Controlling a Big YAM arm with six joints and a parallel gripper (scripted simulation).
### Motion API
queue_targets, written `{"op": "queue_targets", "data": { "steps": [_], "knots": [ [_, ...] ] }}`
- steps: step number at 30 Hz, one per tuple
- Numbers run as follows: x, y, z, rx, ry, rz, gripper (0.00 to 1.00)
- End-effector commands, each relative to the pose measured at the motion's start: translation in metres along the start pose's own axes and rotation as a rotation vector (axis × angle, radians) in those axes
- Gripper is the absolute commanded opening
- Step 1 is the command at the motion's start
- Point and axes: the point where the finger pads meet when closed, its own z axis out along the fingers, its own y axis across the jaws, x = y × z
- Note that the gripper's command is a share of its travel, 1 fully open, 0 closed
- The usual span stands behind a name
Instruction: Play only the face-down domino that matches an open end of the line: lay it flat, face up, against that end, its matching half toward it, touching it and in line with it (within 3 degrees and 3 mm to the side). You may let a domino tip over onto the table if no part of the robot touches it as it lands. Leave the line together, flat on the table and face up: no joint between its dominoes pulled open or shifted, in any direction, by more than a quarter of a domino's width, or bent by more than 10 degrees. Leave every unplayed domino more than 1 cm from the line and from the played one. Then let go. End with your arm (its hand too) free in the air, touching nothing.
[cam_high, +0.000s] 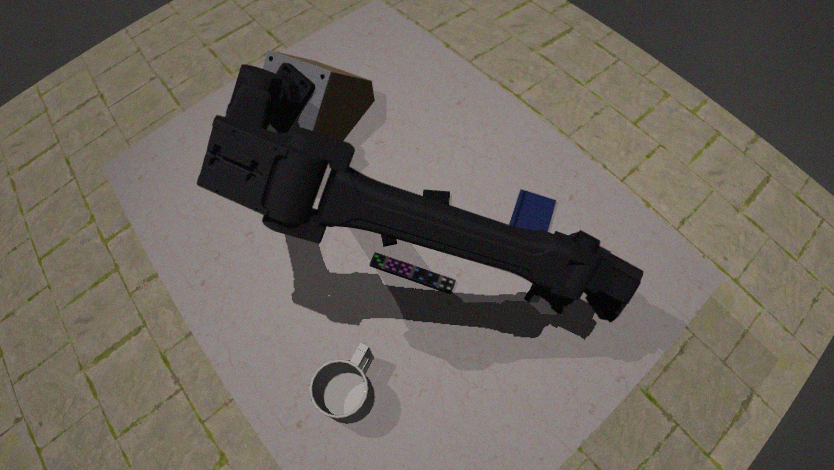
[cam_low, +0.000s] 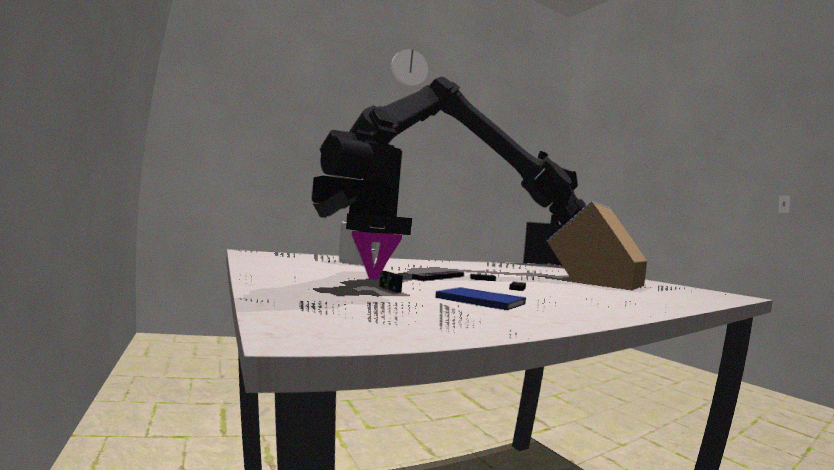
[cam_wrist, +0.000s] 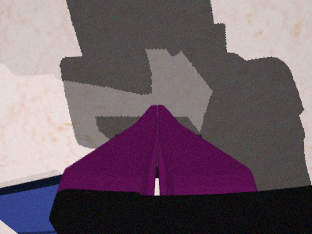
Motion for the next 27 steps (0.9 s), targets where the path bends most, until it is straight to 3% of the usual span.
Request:
{"op": "queue_targets", "data": {
  "steps": [1,27],
  "knots": [
    [-0.0065,-0.0046,-0.0061,-0.004,-0.018,0.023,0.00],
    [-0.0092,-0.0084,-0.0069,-0.006,-0.024,0.039,0.00]
  ]
}}
